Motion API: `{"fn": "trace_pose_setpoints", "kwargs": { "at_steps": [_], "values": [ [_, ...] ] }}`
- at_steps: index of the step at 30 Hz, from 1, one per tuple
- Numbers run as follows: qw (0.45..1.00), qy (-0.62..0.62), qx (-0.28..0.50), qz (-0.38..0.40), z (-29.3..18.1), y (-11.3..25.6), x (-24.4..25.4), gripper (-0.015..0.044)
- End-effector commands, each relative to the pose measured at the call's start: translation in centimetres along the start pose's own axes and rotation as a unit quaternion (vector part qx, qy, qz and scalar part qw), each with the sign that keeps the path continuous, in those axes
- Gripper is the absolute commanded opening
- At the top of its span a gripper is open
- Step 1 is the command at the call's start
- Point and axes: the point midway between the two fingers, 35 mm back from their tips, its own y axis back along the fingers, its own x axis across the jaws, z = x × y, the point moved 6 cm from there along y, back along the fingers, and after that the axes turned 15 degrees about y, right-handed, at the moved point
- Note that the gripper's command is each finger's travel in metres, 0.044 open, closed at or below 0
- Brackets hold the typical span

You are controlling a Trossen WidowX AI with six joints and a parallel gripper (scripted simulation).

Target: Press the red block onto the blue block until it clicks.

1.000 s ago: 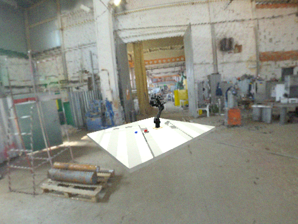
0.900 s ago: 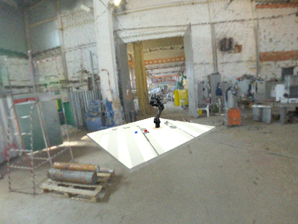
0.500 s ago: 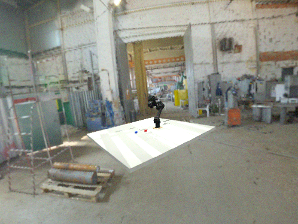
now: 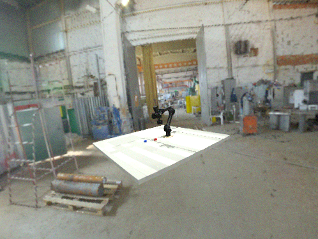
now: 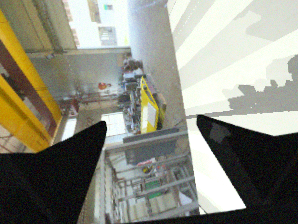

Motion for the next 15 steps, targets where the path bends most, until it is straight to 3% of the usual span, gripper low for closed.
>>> {"fn": "trace_pose_setpoints", "kwargs": {
  "at_steps": [1, 8, 15],
  "values": [
    [0.972, 0.148, -0.026, -0.181, 2.2, 0.2, -5.7, 0.044],
    [0.899, 0.276, 0.059, -0.335, 2.7, 1.8, -10.4, 0.044],
    [0.785, 0.379, 0.233, -0.432, 2.1, 4.6, -14.2, 0.044]
  ]
}}
